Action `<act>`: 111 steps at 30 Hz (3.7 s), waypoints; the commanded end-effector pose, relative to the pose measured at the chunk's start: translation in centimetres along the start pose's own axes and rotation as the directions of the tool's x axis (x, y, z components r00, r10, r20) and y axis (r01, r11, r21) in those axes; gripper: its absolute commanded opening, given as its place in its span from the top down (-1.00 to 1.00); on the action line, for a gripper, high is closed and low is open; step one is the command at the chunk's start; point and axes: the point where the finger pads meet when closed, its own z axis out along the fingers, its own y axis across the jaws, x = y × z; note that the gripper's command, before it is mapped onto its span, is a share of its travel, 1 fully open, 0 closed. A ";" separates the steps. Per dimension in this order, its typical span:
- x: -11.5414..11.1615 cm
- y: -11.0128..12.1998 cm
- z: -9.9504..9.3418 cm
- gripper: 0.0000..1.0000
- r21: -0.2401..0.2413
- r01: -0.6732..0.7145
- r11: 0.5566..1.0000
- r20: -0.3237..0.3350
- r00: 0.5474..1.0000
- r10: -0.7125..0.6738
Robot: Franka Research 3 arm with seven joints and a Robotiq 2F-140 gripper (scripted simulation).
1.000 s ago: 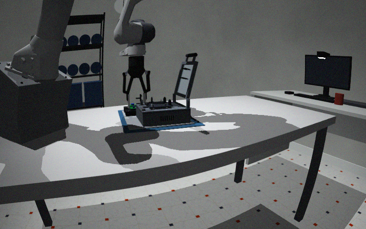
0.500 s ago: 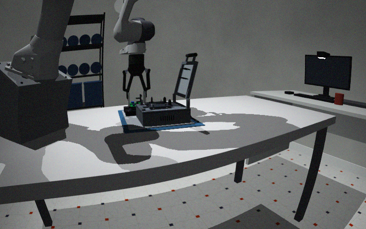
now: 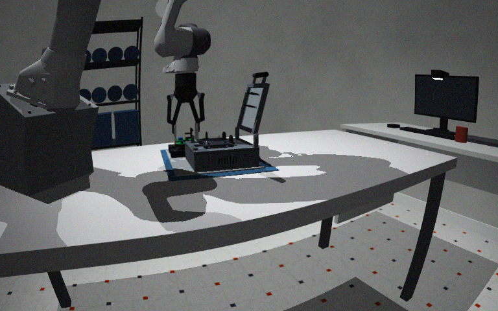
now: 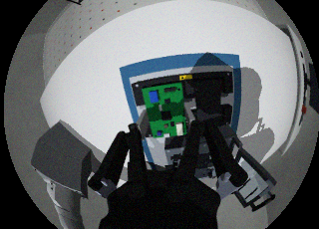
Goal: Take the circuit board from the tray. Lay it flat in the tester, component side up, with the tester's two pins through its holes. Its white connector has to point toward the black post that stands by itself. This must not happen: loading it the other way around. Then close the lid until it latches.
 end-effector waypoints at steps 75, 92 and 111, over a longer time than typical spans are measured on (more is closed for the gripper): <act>0.0 0.0 -7.1 0.09 0.000 0.006 1.000 0.001 1.000 -0.006; 0.0 0.0 -7.1 0.09 0.000 0.004 1.000 0.001 1.000 -0.004; 0.0 0.0 -7.1 0.09 0.000 -0.037 0.999 0.001 0.999 0.037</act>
